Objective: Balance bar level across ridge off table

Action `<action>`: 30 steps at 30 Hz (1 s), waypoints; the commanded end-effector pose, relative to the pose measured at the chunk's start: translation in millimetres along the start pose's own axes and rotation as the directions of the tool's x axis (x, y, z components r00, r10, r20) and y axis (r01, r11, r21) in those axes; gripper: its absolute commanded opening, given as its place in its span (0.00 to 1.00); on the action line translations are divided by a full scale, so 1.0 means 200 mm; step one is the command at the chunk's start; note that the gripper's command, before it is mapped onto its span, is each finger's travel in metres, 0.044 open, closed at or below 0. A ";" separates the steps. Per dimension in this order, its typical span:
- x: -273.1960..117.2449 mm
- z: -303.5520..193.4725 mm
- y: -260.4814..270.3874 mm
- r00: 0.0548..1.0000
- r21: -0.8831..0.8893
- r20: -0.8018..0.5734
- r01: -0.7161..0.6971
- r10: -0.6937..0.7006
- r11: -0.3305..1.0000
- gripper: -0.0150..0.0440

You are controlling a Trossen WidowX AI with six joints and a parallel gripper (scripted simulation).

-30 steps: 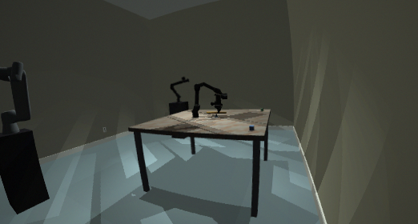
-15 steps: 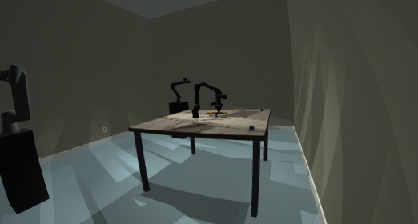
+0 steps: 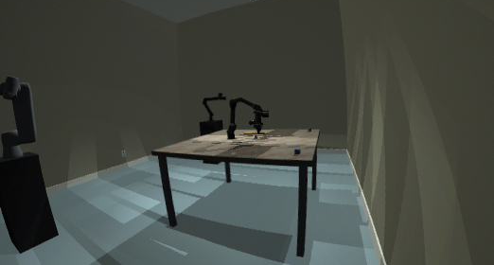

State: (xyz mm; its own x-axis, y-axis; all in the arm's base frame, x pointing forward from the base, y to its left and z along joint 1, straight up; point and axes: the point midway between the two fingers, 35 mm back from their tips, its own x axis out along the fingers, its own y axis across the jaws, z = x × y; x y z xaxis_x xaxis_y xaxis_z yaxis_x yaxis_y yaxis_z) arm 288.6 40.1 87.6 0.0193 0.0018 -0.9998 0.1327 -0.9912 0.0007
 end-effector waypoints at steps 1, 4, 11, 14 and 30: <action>-0.01 -0.01 0.00 1.000 -0.005 -0.005 0.000 0.000 1.000 0.25; -0.01 -0.01 0.00 1.000 -0.005 -0.005 0.000 0.000 1.000 0.25; -0.01 -0.01 0.00 1.000 -0.005 -0.005 0.000 0.000 1.000 0.25; -0.01 -0.01 0.00 1.000 -0.005 -0.005 0.000 0.000 1.000 0.25; 0.00 0.00 0.00 1.000 0.000 0.001 0.000 0.000 1.000 0.25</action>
State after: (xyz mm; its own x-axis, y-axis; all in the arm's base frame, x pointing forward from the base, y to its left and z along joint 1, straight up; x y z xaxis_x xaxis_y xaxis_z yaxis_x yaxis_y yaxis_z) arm 288.5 40.1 87.8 0.0187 0.0018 -0.9998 0.1328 -0.9911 0.0007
